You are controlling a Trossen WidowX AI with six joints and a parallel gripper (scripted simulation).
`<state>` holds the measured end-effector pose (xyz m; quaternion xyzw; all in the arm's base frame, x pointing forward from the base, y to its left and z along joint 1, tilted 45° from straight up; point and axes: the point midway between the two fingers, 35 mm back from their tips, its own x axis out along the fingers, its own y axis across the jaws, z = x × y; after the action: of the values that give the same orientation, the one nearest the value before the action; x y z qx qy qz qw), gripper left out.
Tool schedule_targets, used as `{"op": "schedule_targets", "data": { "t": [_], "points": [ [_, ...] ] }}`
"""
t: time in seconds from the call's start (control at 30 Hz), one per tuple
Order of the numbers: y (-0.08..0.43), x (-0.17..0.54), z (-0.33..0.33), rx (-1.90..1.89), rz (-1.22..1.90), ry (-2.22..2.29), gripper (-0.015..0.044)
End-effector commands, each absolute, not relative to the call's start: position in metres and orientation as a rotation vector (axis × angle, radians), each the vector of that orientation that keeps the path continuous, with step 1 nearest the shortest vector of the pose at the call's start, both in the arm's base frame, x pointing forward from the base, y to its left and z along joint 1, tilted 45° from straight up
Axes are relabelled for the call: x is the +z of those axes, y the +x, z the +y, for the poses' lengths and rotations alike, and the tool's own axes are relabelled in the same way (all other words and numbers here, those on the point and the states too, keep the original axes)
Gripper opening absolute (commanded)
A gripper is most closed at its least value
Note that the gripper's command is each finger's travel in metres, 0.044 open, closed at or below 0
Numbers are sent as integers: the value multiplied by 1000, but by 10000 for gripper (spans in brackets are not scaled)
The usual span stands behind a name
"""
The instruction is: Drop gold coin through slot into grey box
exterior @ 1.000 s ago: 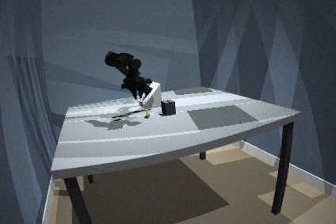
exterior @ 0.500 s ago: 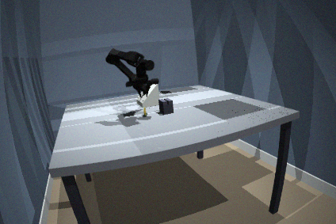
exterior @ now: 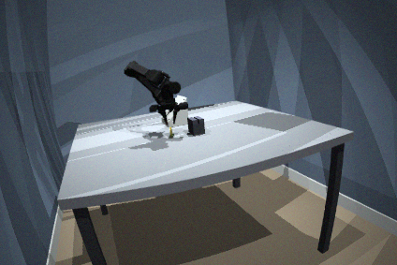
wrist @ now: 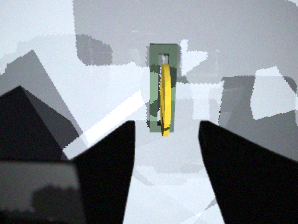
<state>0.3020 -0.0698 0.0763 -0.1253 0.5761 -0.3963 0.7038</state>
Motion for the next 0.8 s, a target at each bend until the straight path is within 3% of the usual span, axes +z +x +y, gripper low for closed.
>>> {"op": "schedule_targets", "data": {
  "t": [0.0,0.77],
  "points": [
    [302,72,-75,-881,1283,-286,161],
    [303,47,-101,-882,1282,-287,161]
  ]
}}
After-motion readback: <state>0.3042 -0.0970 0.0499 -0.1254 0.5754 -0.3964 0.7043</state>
